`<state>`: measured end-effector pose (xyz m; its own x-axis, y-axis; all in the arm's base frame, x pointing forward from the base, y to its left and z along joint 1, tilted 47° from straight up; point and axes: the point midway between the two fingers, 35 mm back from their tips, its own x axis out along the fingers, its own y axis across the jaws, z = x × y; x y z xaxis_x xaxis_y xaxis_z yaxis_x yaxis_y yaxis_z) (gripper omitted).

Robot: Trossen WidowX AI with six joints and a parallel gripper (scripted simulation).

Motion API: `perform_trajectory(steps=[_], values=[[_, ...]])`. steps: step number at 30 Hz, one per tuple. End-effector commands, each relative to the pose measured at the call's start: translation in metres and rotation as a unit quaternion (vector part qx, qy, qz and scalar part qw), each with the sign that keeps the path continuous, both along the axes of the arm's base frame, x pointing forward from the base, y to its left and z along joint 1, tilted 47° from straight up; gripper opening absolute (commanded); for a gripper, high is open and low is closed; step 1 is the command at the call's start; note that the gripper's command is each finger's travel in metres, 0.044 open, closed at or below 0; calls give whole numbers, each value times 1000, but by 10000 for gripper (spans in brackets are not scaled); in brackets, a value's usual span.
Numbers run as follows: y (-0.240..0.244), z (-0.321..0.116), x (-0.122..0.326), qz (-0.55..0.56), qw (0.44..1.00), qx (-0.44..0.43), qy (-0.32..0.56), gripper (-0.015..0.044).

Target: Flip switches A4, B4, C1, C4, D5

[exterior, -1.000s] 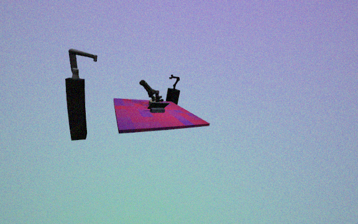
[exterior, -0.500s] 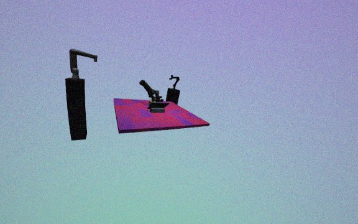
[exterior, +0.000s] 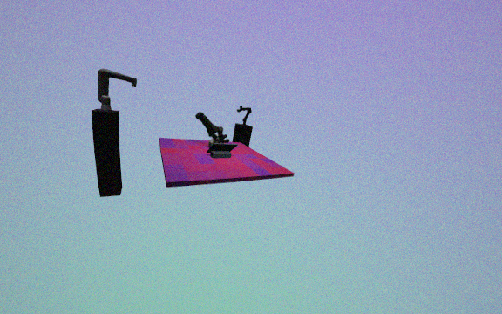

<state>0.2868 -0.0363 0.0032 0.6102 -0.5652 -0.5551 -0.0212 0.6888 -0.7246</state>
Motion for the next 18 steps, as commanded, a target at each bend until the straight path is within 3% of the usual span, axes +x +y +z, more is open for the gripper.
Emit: perform_trajectory(steps=[1,18], values=[[0,-1,1,2,1000,0,1,0],[0,-1,1,0,1000,0,0,0]])
